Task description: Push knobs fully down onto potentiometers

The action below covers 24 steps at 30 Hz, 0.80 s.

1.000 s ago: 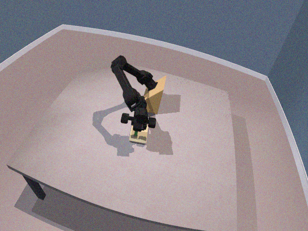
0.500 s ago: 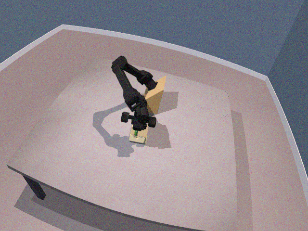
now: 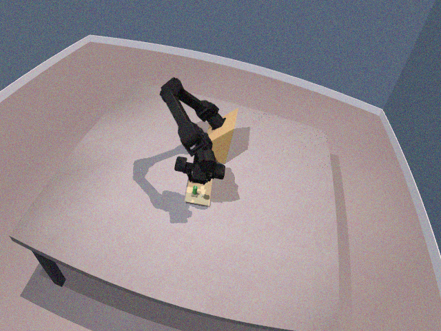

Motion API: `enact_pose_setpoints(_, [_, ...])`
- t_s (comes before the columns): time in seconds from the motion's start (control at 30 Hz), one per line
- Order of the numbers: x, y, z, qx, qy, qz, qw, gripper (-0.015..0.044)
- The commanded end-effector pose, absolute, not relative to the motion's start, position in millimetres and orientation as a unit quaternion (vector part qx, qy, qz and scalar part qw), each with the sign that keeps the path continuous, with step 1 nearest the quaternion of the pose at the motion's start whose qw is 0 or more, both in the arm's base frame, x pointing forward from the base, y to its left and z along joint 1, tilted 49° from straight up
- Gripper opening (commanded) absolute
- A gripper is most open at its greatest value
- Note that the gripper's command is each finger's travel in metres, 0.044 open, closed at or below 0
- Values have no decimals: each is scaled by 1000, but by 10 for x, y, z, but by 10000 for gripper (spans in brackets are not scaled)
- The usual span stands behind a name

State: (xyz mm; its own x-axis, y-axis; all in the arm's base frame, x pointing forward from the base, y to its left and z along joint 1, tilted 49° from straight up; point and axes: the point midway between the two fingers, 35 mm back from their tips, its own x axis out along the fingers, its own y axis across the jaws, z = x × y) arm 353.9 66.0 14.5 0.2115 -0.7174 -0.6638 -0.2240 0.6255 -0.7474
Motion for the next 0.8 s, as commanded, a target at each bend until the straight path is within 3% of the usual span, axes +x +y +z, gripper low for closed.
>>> enact_pose_setpoints(0.0, [3072, 724, 125, -393, 606, -175, 669, 368])
enact_pose_setpoints(0.1, [2671, 713, 121, -392, 607, -174, 669, 440])
enact_pose_setpoints(0.33, [1860, 495, 105, -393, 607, -180, 667, 440])
enact_pose_setpoints(0.77, [1840, 486, 104, -393, 607, -180, 667, 440])
